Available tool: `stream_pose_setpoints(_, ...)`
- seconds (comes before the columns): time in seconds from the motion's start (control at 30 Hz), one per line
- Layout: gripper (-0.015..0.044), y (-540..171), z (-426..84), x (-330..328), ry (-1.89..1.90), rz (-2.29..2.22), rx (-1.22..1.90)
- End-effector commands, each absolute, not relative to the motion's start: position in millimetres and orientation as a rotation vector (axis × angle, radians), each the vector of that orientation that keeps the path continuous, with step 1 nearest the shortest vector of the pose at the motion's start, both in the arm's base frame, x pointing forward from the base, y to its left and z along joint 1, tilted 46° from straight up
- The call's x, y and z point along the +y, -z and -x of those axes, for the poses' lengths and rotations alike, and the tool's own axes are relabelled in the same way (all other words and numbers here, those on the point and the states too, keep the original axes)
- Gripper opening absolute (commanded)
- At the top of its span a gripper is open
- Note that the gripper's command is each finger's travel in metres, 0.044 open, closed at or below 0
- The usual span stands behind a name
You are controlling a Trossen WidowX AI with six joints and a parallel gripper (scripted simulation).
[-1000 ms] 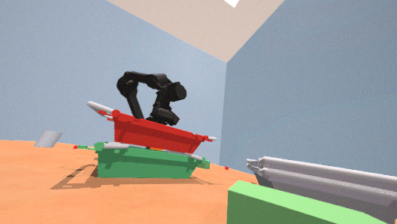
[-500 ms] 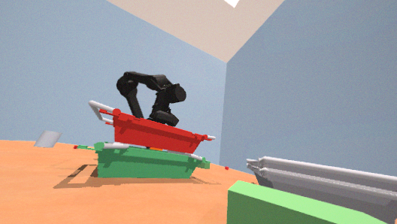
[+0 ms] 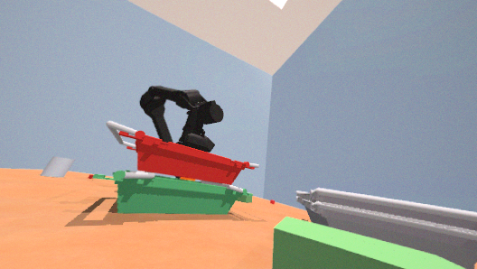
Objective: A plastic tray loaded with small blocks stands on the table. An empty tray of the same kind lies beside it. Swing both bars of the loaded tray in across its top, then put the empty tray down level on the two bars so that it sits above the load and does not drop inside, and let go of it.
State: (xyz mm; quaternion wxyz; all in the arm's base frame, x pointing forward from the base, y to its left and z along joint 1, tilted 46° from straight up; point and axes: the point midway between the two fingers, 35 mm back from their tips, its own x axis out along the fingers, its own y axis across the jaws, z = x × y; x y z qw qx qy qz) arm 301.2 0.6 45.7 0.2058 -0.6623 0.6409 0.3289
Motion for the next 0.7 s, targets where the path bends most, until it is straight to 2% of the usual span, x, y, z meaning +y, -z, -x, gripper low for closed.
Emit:
stream_pose_setpoints(0.0,0.0381,-45.9,-301.4,0.3,-0.917,1.851,1.786)
stream_pose_setpoints(0.13,0.0440,-45.9,-301.4,0.3,-0.917,1.851,1.786)
stream_pose_setpoints(0.4,0.0440,-47.6,-301.8,2.8,-0.916,1.847,1.783)
stream_pose_setpoints(0.67,0.0440,-77.4,-307.4,35.3,-0.915,1.860,1.746)
